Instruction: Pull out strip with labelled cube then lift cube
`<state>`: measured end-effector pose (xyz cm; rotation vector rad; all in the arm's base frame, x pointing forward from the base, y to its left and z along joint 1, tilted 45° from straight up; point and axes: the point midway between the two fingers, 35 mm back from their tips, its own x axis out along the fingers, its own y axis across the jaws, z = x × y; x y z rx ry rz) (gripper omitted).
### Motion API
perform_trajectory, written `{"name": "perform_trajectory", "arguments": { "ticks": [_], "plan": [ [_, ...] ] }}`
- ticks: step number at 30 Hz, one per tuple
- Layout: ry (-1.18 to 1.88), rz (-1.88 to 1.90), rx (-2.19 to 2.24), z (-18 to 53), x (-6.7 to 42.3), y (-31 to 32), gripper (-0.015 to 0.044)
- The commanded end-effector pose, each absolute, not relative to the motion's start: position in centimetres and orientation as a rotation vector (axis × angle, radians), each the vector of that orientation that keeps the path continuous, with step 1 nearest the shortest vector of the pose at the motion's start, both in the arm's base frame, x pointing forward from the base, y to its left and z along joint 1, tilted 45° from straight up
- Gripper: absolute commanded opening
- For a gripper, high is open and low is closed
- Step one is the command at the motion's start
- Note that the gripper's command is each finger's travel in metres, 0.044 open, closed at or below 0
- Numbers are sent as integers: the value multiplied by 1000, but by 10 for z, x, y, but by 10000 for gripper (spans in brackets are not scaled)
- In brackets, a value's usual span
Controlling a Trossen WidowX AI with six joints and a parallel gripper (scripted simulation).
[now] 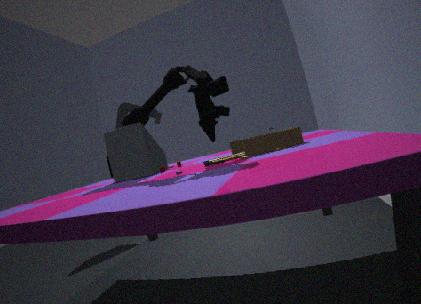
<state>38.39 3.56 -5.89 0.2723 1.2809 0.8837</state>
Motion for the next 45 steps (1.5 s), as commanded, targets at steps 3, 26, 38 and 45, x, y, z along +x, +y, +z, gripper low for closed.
{"name": "perform_trajectory", "arguments": {
  "ticks": [3, 26, 38, 45],
  "plan": [
    [1295, 883, 276, -71, 382, 44, 0],
    [1294, 885, 278, -99, 381, 70, 0],
    [1294, 886, 279, -107, 381, 77, 0],
    [1294, 886, 279, -107, 381, 77, 0]
  ]
}}
